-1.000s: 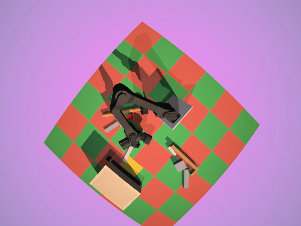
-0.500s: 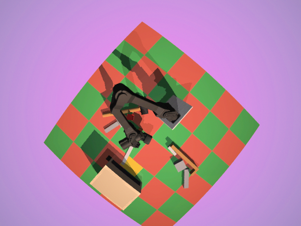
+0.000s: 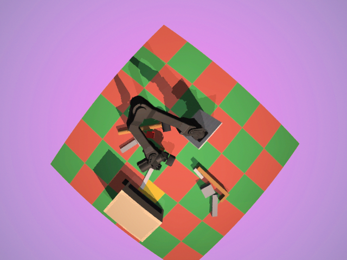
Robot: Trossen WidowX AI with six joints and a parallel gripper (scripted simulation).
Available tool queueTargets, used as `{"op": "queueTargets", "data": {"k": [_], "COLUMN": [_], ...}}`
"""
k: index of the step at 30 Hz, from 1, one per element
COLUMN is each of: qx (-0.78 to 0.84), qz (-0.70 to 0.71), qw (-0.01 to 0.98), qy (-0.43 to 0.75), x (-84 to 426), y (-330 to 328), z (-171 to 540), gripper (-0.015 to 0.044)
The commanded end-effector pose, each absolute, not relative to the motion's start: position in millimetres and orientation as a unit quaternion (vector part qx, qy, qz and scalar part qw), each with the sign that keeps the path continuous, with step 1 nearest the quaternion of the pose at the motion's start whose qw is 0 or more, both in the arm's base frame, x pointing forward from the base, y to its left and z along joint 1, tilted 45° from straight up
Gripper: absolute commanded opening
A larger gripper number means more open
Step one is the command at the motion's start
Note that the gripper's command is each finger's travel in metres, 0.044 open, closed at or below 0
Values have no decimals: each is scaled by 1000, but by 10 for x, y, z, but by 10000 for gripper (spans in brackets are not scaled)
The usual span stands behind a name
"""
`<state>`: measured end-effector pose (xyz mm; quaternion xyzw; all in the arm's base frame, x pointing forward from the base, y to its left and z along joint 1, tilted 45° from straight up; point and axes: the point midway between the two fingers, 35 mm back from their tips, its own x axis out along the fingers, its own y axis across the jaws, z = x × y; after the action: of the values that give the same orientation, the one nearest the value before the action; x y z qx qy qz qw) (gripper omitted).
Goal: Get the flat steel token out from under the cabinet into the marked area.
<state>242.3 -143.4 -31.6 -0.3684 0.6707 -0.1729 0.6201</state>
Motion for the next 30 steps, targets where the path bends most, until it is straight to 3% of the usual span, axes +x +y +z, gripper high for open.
{"op": "queueTargets", "data": {"k": [1, 30], "qx": [-369, -369], "qz": [-172, -170], "qw": [620, 621], "qy": [671, 671], "x": [2422, 2725], "y": [-1431, -1355], "z": [-316, -375], "gripper": [0, 0]}}
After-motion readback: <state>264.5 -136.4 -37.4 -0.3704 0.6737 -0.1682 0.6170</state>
